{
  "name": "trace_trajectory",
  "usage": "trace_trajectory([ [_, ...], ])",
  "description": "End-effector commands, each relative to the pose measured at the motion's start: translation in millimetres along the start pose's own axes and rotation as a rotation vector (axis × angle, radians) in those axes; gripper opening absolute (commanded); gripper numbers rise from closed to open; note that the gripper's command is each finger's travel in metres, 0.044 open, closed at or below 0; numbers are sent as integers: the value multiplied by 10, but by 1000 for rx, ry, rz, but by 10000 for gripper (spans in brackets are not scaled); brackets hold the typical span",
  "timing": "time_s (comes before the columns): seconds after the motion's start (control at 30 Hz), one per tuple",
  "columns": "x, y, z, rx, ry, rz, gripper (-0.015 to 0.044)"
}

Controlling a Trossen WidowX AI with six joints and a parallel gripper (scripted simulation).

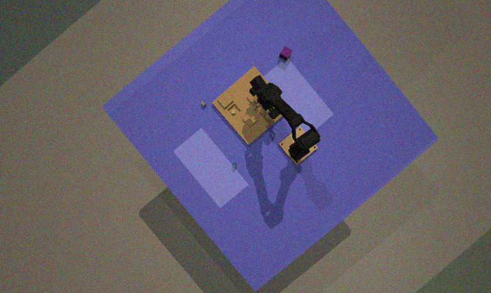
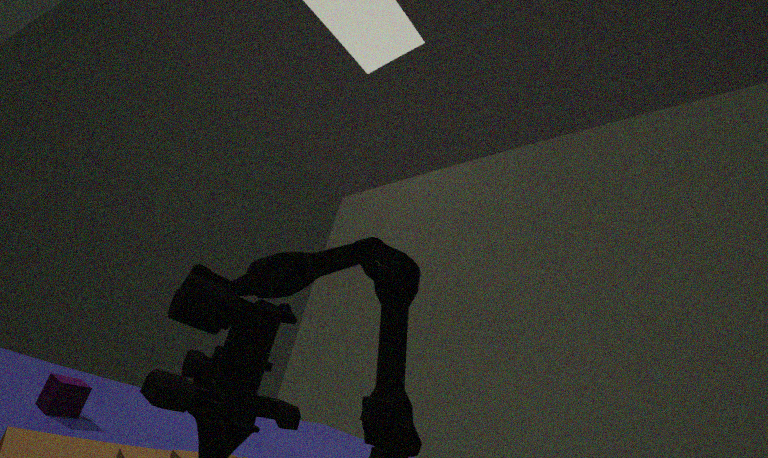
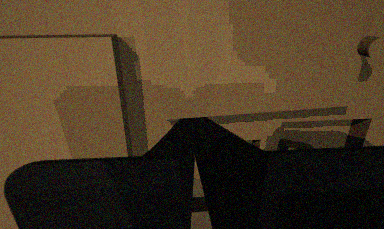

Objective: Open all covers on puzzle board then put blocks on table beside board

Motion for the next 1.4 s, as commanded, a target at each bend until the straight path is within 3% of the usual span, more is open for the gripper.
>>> trace_trajectory([
  [0.0,12,-49,17,4,-5,3,0],
  [1.17,42,-443,30,0,0,0,0],
  [1.37,271,-568,181,5,-4,1,0],
])
Point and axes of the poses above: the point midway between the two fingers, 35 mm back from their tips, its own y axis out along the fingers, its own z axis across the jaws, x = y × z, the point moved 8 cm from there along -y, back along the fingers, and after that the axes turned 7 degrees about -y, right-handed, at the moved point
